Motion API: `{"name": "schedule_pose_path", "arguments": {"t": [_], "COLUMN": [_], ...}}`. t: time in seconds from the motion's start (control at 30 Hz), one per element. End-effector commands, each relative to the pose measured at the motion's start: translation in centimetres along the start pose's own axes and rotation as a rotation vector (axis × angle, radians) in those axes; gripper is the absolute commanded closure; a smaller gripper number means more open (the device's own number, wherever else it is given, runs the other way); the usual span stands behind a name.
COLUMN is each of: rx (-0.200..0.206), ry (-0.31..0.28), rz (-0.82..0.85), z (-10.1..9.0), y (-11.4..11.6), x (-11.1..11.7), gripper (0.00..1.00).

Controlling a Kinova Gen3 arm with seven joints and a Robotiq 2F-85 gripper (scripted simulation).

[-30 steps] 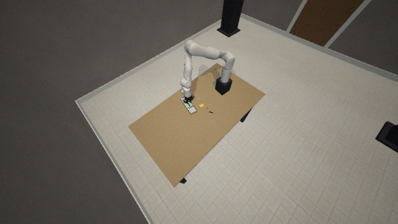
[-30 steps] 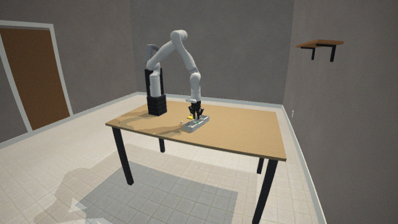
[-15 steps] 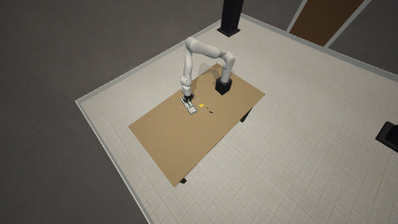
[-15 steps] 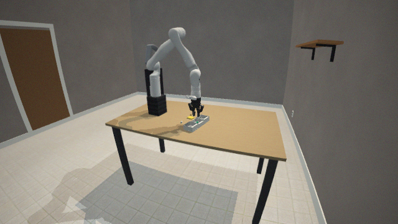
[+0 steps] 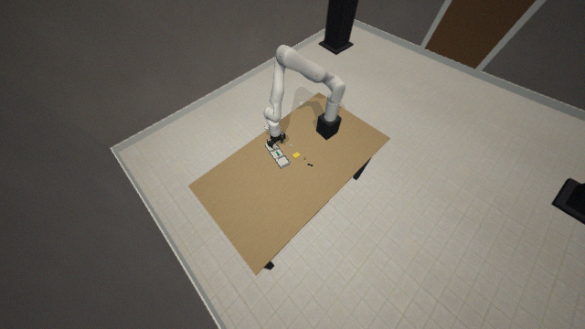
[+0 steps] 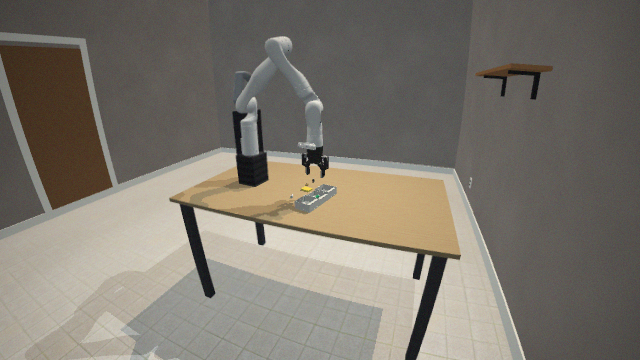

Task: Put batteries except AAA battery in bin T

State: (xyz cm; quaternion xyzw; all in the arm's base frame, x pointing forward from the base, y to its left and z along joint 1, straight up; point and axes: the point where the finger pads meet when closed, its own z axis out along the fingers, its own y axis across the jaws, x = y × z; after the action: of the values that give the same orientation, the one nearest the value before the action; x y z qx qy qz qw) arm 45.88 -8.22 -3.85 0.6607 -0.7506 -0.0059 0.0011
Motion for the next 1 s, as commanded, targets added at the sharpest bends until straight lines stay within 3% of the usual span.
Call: {"name": "schedule_pose_path", "arguments": {"t": [0.0, 0.6, 0.97], "rx": [0.006, 0.011, 0.011], "ry": [-0.003, -0.004, 0.000], "rz": [0.004, 0.004, 0.007], "z": [-1.9, -8.3, -8.3], "y": [-0.1, -0.3, -0.2], "x": [0.1, 0.1, 0.2], "gripper": [0.00, 0.00, 0.00]}}
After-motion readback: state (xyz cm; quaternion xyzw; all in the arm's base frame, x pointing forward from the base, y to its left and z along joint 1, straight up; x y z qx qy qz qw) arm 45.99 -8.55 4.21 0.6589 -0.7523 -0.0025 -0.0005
